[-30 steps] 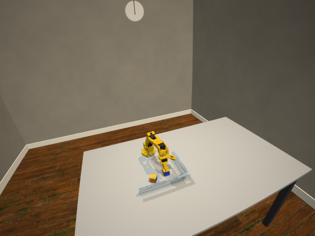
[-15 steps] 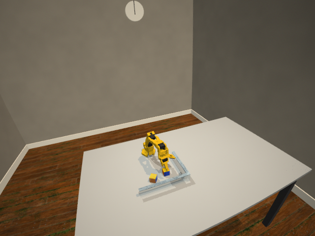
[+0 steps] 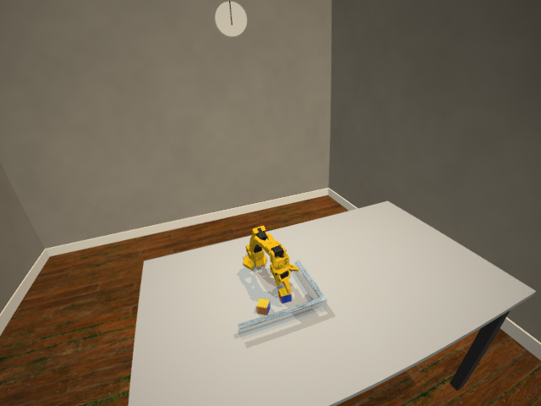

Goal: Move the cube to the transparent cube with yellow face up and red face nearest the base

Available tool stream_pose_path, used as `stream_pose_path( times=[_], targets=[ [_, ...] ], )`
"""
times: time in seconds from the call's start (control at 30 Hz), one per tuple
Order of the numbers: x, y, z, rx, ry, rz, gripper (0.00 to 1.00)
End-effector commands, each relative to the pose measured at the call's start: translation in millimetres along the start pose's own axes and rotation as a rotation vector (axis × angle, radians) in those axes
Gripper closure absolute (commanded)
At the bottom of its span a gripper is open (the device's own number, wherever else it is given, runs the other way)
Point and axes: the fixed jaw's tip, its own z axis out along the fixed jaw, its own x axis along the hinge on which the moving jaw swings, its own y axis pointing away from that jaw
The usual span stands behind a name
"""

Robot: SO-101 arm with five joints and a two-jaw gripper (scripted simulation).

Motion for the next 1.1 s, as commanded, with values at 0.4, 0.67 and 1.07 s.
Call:
stream_pose_path(
  times=[0.4,0.67,1.07],
  targets=[
    [5.8,-10.3,-25.6,0.130,0.038,-0.200,0.65],
    [7.1,-10.4,-25.7,0.128,0.046,-0.313,0.65],
    [8.6,-10.8,-25.8,0.125,0.055,-0.449,0.65]
  ],
)
